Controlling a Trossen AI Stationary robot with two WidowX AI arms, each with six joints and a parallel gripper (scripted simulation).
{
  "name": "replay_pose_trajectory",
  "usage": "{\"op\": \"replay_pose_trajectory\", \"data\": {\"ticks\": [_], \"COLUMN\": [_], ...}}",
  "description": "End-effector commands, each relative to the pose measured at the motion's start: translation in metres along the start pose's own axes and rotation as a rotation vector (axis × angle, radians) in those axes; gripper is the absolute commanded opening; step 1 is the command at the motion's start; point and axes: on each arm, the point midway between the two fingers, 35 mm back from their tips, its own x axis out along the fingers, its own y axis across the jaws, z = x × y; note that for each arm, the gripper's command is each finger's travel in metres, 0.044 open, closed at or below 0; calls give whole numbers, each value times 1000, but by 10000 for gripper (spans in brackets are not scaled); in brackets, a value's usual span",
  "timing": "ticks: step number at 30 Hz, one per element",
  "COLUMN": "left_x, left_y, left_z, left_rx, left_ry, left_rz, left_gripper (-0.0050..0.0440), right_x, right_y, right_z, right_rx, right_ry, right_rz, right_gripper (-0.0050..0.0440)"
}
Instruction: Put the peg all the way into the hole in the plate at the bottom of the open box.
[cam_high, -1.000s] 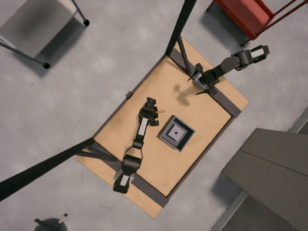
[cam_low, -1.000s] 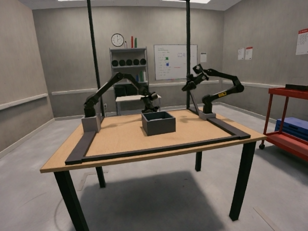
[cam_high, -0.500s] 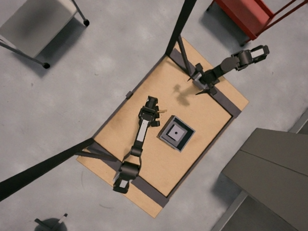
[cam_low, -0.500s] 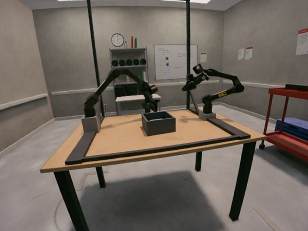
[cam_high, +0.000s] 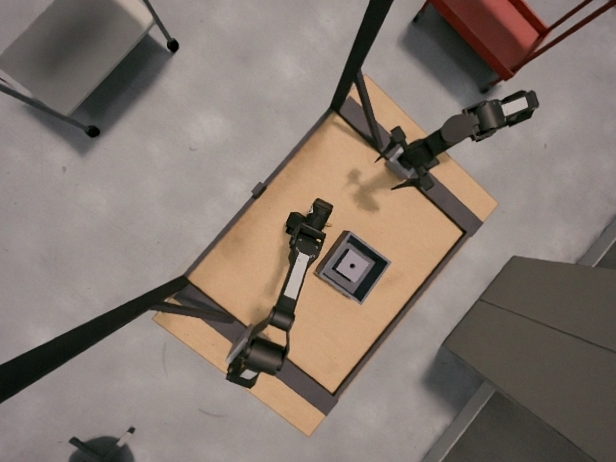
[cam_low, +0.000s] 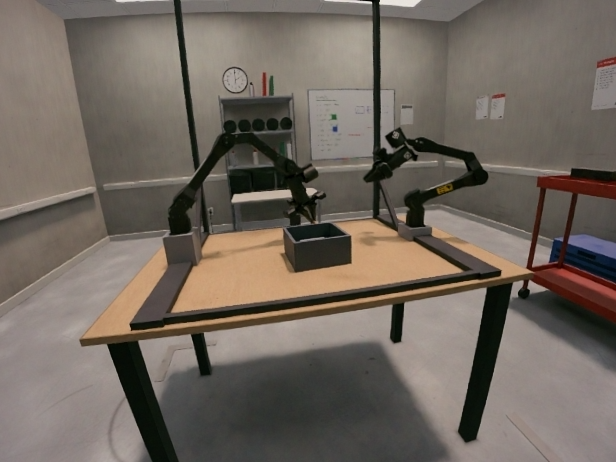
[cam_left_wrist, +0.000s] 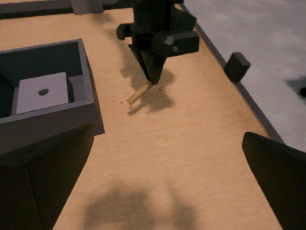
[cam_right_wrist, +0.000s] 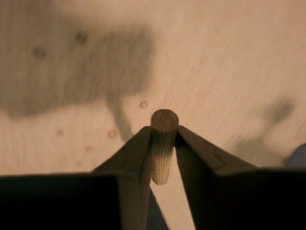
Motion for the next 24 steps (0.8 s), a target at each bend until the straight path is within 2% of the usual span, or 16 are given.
{"op": "replay_pose_trajectory", "data": {"ticks": [1, 3, 11, 14, 17, 19, 24], "left_x": [-2, -2, -2, -2, -2, -2, -2], "left_y": [0, 0, 0, 0, 0, 0, 0], "left_z": [3, 3, 3, 3, 3, 3, 3], "left_rx": [-2, -2, -2, -2, -2, -2, -2], "left_ry": [-10, -10, -10, -10, -10, -10, -10], "left_rz": [1, 1, 1, 1, 1, 1, 1], "left_gripper": [440, 440, 440, 440, 440, 440, 440], "right_x": [-17, -17, -24, -23, -24, -24, -24], "right_y": [-11, -11, -15, -6, -5, -5, -4], "right_z": [-3, -3, -5, -5, -5, -5, -4], "right_rx": [162, 201, 598, 775, 895, 895, 1134], "right_ry": [-73, -90, -271, -333, -378, -378, -464], "right_rz": [-89, -99, -204, -199, -216, -216, -263], "right_gripper": [24, 24, 24, 24, 24, 24, 24]}}
